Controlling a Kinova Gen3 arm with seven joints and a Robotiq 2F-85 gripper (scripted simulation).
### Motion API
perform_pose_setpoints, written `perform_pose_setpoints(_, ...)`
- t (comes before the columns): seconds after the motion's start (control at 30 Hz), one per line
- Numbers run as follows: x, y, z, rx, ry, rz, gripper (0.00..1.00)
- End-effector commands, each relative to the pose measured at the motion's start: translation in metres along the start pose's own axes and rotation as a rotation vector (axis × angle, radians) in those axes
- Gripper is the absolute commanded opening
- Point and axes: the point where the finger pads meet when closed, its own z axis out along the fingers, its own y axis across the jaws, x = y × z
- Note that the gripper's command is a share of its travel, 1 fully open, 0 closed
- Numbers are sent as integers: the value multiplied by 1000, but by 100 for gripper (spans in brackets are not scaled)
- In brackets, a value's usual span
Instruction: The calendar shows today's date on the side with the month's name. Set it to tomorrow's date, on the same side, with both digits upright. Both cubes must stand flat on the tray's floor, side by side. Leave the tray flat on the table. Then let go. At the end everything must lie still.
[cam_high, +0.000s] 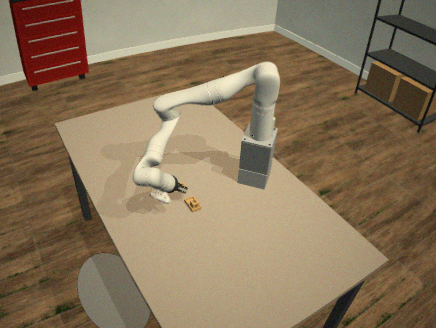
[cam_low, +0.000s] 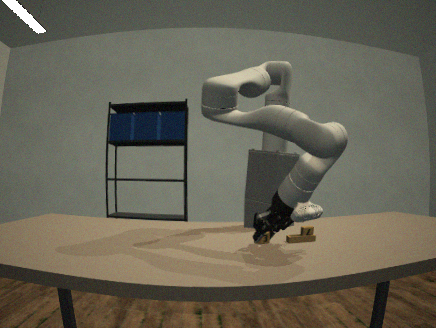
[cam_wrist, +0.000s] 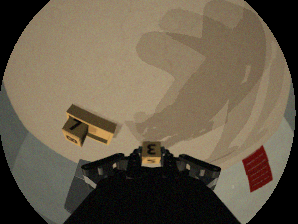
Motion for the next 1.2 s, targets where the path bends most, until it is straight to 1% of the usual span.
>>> perform_pose_setpoints(0.0, -2, 1, -4, -2, 2, 1, 26)
perform_pose_setpoints(0.27, -22, 1, -23, -2, 2, 1, 26)
perform_pose_setpoints(0.33, -22, 1, -23, -2, 2, 1, 26)
perform_pose_setpoints(0.5, -37, 1, -38, -2, 2, 1, 26)
perform_pose_setpoints(0.63, -45, 1, -46, -2, 2, 1, 26)
perform_pose_setpoints(0.77, -48, 1, -49, -2, 2, 1, 26)
perform_pose_setpoints(1.17, -48, 1, -49, -2, 3, 1, 26)
